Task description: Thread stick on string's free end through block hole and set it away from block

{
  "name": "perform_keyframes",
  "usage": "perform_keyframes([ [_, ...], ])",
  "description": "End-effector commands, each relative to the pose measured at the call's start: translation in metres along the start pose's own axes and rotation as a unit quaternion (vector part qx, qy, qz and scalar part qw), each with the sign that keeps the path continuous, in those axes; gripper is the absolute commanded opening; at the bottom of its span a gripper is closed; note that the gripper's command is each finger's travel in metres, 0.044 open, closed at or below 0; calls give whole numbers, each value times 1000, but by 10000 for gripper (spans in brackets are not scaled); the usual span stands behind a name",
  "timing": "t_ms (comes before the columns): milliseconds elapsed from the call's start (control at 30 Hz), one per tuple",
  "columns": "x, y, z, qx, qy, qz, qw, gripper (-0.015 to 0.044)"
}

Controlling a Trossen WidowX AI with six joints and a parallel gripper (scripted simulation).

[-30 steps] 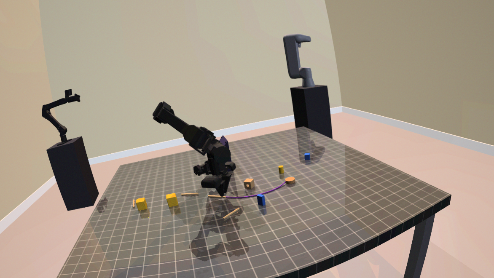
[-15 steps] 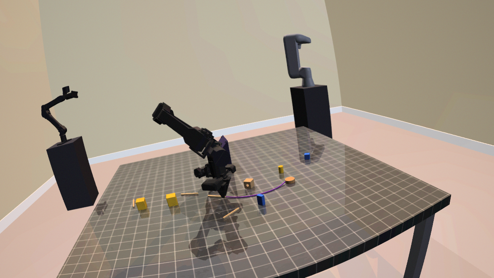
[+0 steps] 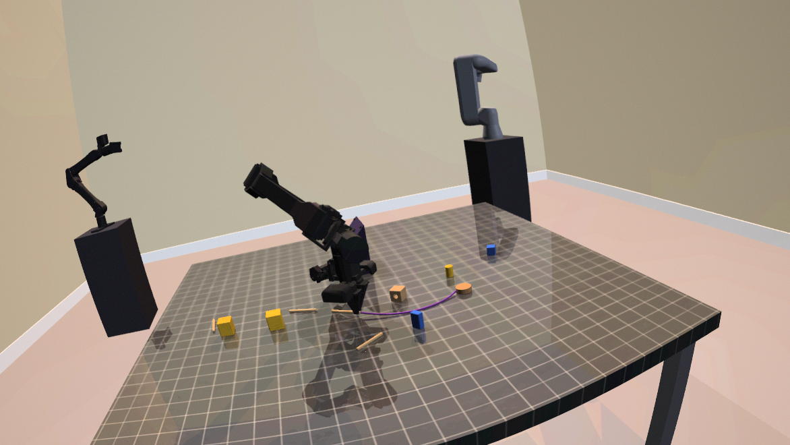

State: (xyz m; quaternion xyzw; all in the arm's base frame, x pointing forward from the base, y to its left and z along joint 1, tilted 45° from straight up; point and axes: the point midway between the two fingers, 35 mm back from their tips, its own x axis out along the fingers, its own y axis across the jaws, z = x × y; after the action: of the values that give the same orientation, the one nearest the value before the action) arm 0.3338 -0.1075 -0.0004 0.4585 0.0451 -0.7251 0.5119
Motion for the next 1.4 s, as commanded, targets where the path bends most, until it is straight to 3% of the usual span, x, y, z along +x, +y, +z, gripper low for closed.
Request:
perform_keyframes([
  [0, -6, 1, -1, 2, 2, 0, 1000, 0],
  [1367, -49, 0, 0, 0, 1, 1, 1000, 0],
])
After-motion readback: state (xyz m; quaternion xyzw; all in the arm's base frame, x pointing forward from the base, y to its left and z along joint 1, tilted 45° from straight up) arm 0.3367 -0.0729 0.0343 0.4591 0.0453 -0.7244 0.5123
